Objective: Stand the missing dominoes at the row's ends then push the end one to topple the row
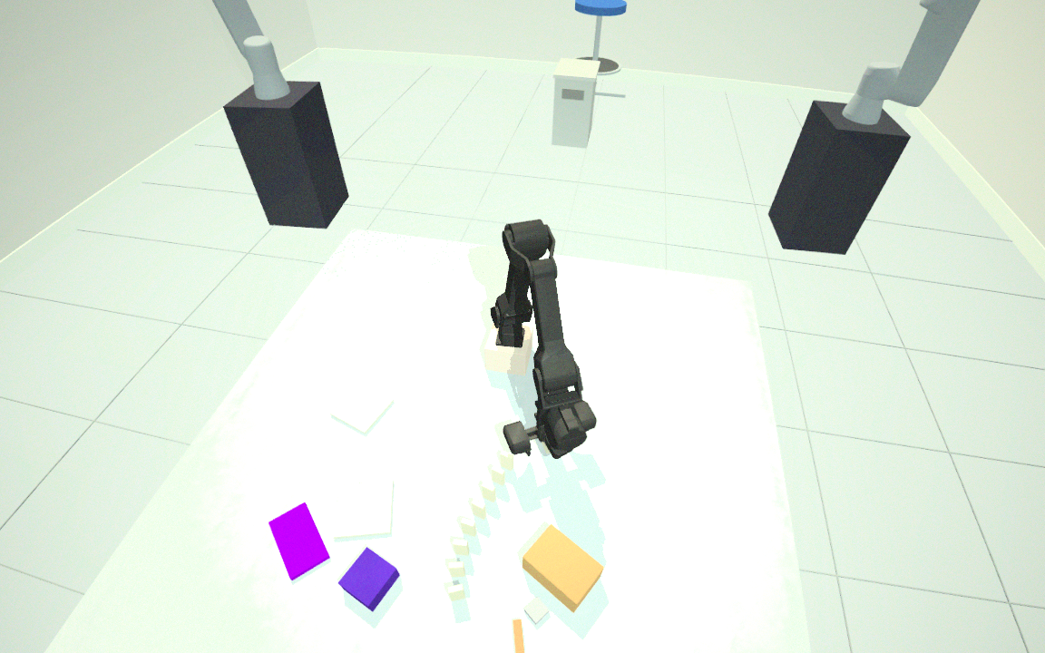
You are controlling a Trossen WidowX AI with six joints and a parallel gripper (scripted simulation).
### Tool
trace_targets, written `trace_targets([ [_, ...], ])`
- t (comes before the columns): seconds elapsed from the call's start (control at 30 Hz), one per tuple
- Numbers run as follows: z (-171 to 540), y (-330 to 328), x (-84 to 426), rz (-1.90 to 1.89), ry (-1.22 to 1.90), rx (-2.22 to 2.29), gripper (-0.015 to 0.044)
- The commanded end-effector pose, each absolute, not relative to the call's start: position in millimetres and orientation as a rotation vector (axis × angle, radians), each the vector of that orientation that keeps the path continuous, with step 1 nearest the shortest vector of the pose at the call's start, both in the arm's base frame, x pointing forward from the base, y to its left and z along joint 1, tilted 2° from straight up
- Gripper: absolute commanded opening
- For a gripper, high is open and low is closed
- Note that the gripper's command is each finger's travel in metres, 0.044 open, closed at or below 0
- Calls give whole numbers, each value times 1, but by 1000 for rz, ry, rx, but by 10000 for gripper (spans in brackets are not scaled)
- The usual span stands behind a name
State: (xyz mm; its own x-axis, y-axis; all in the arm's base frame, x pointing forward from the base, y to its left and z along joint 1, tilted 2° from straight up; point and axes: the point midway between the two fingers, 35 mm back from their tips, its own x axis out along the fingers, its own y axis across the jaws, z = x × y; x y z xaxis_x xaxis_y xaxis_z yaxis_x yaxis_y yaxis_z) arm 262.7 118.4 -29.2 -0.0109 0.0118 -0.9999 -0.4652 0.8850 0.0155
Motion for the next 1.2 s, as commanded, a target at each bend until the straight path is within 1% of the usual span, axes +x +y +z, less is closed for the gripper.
trace_targets([
  [0.0,-38,118,260,391,1552,-365,440],
  [0.3,-42,118,260,391,1552,-365,440],
  [0.8,-42,118,260,391,1552,-365,46],
  [0.83,-42,118,260,391,1552,-365,30],
  [1.17,-33,118,260,391,1552,-365,30],
])
